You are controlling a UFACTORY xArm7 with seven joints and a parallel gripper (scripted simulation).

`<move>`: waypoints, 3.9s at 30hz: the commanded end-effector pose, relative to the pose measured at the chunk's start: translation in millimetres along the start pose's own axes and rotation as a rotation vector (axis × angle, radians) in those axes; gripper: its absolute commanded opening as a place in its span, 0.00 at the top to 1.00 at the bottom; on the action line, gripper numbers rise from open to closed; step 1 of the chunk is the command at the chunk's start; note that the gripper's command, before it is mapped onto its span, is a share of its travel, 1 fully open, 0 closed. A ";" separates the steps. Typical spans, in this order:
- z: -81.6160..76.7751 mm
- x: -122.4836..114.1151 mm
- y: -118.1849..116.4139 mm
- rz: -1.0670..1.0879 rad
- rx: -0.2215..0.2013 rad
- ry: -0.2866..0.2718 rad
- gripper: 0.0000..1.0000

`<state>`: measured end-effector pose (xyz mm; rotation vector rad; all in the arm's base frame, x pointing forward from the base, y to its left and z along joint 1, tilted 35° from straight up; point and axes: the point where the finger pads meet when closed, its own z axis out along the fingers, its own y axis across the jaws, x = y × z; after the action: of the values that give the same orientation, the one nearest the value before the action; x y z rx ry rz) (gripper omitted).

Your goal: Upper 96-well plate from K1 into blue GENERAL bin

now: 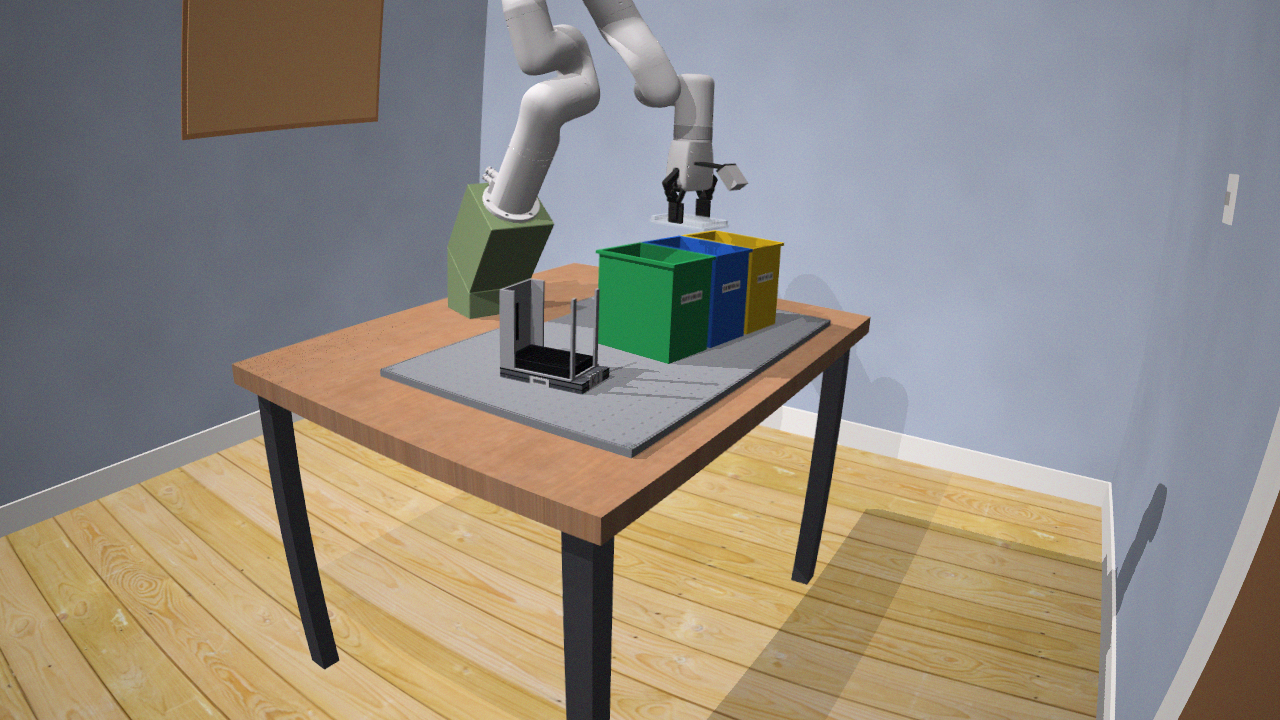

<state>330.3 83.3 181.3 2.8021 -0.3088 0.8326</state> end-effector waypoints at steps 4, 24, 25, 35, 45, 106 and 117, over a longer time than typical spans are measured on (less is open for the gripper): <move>1.5 3.4 -27.6 0.000 -0.003 0.004 1.00; 1.6 3.7 -29.6 0.000 -0.003 0.004 1.00; 1.6 3.7 -29.5 0.000 -0.003 0.004 1.00; 1.6 3.6 -29.1 0.000 -0.003 0.004 1.00; 1.6 3.5 -28.9 0.000 -0.003 0.004 1.00; 24.2 3.5 -28.4 0.000 -0.003 0.004 1.00; 25.7 3.5 -28.4 0.000 -0.003 0.004 1.00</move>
<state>352.6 102.8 157.7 2.7973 -0.3108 0.8326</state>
